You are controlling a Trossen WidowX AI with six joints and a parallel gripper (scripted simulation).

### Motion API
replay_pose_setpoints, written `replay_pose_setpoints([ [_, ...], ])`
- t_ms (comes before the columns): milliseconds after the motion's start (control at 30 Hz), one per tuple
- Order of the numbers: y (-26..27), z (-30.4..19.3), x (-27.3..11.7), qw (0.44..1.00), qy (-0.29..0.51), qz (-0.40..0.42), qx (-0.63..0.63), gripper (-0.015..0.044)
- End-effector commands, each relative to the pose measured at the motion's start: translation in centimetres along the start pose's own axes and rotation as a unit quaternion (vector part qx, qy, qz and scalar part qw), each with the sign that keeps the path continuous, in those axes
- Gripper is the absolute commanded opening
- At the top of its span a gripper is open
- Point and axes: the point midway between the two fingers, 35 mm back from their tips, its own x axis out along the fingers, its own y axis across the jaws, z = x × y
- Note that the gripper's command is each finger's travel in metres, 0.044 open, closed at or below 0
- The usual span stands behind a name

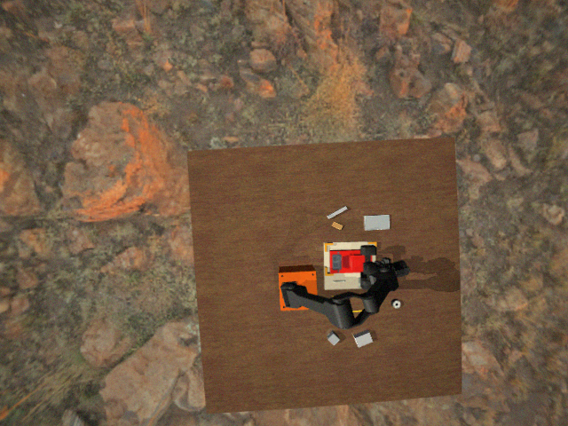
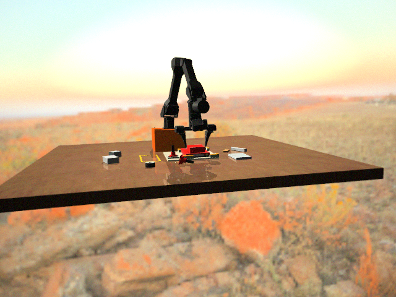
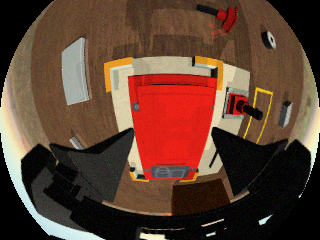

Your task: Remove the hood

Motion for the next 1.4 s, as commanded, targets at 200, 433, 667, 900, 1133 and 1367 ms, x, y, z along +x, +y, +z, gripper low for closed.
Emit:
replay_pose_setpoints([
  [200,-0.06,0.02,0.48,1.000,-0.001,-0.002,0.000,0.0440],
  [433,-0.07,0.01,0.83,1.000,-0.001,-0.002,0.000,0.0440],
  [667,-0.01,-0.01,0.84,1.000,0.000,0.000,-0.001,0.0335],
  [900,-0.01,-0.01,0.84,1.000,0.000,0.000,-0.001,0.0288],
  [1133,0.00,-0.01,0.68,1.000,0.000,0.000,-0.001,0.0144],
  [1367,0.00,0.01,0.22,1.000,0.000,0.000,-0.001,0.0000],
])
